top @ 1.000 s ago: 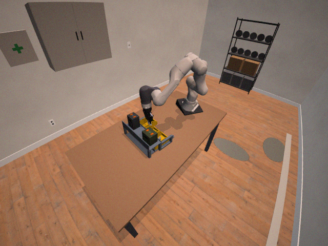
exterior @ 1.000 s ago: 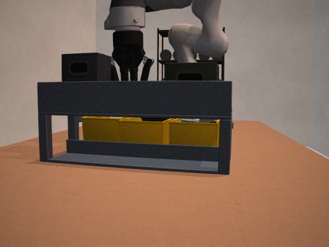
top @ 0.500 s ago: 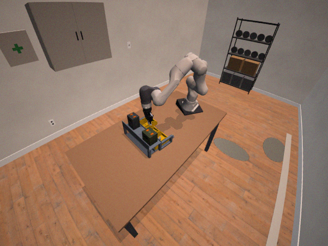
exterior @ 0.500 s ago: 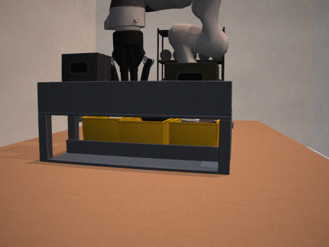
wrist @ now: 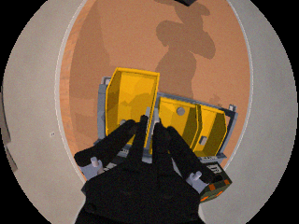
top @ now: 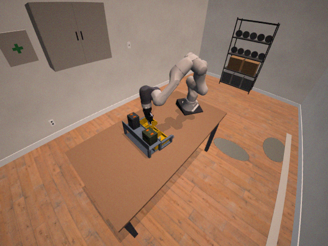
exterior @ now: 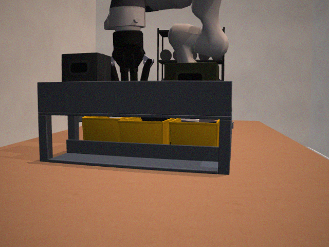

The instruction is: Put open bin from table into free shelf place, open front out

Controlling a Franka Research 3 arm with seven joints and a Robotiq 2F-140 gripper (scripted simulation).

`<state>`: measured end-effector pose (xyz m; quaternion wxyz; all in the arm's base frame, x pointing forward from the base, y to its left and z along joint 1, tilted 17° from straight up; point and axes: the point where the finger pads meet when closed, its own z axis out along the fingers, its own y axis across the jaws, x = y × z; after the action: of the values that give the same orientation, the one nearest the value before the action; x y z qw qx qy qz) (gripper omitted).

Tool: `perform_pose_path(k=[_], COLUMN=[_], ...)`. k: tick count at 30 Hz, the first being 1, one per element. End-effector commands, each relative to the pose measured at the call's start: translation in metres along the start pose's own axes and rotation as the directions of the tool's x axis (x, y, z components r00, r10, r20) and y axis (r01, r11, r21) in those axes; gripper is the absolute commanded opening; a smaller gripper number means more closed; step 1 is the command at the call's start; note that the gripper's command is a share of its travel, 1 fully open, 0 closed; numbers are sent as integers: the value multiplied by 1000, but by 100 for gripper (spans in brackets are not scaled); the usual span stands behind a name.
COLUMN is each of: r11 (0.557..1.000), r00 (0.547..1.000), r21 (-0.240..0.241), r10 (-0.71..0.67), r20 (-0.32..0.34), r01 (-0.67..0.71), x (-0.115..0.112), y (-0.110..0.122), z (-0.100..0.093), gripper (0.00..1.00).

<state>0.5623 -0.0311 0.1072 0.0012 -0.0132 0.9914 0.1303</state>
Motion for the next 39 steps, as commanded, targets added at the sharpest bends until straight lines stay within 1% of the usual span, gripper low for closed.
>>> perform_pose_path(k=[1,28,39], r11=[1000,1000,1000], r00=[1000,1000,1000], r21=[-1,-1,-1], r10=[-5,-5,-5], r20=[5,5,5], r01=[5,5,5], x=[-1,-1,0], y=[0,0,0], z=[-1,-3,-10], gripper=[6,6,6])
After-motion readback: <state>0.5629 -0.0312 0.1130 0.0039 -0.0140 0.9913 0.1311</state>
